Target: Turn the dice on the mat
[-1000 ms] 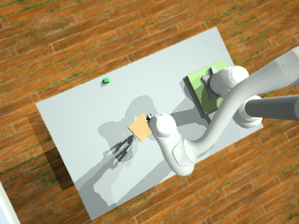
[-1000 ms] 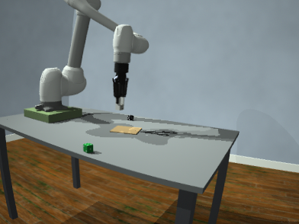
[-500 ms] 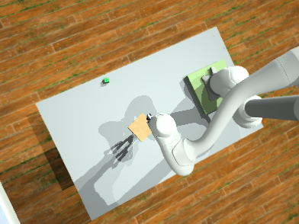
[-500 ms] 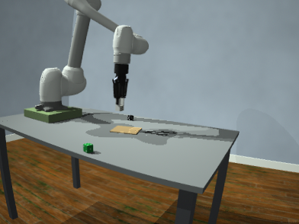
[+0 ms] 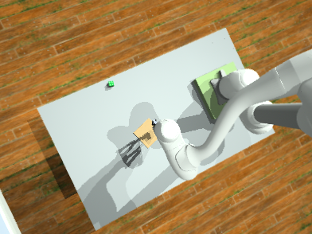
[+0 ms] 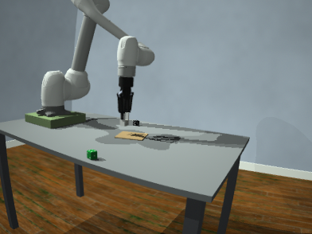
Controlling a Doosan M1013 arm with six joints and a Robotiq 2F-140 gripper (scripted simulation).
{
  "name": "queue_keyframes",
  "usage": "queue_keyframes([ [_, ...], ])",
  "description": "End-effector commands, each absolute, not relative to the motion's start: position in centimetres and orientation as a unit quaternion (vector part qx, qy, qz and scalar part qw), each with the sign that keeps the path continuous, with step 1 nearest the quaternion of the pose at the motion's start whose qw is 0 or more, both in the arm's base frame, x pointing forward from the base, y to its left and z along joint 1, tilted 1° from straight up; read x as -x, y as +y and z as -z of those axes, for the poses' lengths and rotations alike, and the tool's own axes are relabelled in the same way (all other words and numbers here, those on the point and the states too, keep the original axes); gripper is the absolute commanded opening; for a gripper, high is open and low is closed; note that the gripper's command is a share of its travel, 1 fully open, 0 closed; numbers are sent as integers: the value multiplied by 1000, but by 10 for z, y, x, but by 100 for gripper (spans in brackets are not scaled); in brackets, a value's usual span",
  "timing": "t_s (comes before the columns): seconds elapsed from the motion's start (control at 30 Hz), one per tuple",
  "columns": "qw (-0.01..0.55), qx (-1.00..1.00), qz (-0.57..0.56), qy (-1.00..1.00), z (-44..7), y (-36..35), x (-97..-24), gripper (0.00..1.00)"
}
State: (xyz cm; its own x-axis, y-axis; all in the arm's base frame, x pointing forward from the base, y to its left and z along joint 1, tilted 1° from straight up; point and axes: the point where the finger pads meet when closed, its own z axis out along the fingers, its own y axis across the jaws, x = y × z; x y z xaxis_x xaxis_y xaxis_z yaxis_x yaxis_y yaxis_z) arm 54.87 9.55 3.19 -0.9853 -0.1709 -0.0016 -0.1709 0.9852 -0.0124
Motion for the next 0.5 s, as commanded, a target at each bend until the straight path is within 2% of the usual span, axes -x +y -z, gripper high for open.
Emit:
queue_keyframes([
  [0.0, 1, 86, 6, 996, -19, 95, -549, 24],
  [0.47, 1, 86, 6, 996, 7, 95, -549, 24],
])
